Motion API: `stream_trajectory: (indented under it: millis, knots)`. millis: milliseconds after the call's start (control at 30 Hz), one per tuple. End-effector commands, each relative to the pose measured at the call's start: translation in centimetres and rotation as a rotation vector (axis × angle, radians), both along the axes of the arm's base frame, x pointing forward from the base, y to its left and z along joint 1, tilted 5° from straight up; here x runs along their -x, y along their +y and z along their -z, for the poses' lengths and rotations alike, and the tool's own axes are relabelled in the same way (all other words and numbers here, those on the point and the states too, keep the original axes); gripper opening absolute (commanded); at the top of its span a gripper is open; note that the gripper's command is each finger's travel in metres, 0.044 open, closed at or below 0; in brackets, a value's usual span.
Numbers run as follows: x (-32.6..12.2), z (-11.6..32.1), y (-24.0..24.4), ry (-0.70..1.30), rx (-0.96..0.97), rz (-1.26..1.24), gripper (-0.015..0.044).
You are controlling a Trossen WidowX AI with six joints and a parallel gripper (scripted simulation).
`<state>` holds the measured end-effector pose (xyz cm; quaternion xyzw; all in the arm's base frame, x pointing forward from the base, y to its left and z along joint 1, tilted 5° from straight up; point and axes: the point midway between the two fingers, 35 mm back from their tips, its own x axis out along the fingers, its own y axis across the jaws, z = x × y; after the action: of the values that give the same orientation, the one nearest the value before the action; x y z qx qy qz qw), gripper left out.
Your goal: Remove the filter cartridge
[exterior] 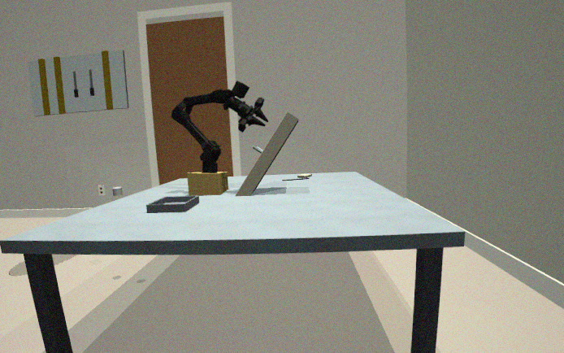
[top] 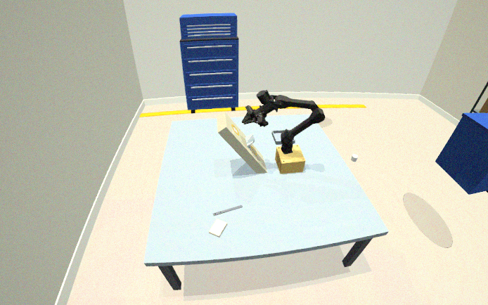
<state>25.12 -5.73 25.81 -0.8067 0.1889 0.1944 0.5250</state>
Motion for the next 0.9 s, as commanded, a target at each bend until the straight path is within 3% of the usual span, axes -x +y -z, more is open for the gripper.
stream_trajectory:
  millis: [0, 867]
  knots:
    - [0.4, 0.5, 0.6, 0.014, 0.02, -0.037, 0.0114]
    - [-2.5, 2.0, 0.2, 0.012, 0.02, -0.037, 0.0114]
